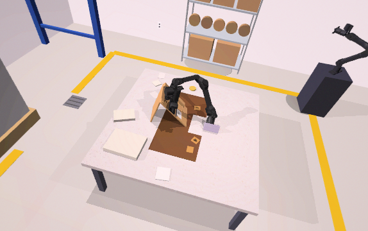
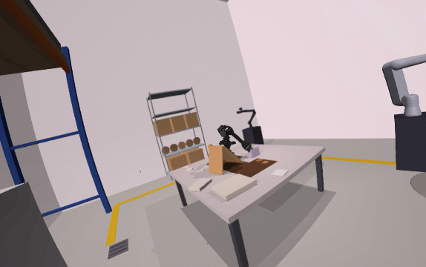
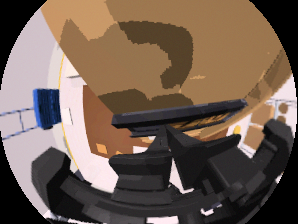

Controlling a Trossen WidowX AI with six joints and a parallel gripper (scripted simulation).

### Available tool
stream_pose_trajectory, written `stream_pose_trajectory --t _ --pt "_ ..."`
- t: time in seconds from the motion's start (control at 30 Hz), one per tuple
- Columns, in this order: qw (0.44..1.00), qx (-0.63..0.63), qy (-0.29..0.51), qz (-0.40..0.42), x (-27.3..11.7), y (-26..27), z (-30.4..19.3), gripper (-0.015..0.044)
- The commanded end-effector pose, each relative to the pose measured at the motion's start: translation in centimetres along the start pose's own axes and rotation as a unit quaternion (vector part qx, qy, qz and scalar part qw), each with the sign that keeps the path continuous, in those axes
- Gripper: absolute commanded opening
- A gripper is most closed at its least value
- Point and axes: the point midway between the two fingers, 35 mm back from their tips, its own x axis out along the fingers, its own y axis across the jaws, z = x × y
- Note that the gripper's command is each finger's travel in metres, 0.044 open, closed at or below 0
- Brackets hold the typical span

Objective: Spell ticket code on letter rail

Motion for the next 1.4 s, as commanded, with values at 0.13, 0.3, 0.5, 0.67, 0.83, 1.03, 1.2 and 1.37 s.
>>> stream_pose_trajectory --t 0.13,0.3,0.5,0.67,0.83,1.03,1.2,1.37 --pt "1.000 -0.003 -0.001 -0.002 0.0 -0.3 0.0 0.0000" --pt "1.000 -0.003 -0.001 -0.002 0.0 -0.5 0.0 0.0000" --pt "1.000 -0.003 -0.001 -0.002 0.0 -0.7 0.0 0.0000" --pt "1.000 -0.003 -0.001 -0.002 0.0 -0.9 0.0 0.0000" --pt "1.000 -0.003 -0.001 -0.002 0.0 -1.0 0.0 0.0000" --pt "1.000 -0.003 -0.001 -0.002 0.0 -1.2 0.0 0.0000" --pt "1.000 -0.003 -0.001 -0.002 0.0 -1.4 0.0 0.0000" --pt "1.000 -0.003 -0.001 -0.002 0.0 -1.5 0.0 0.0000"
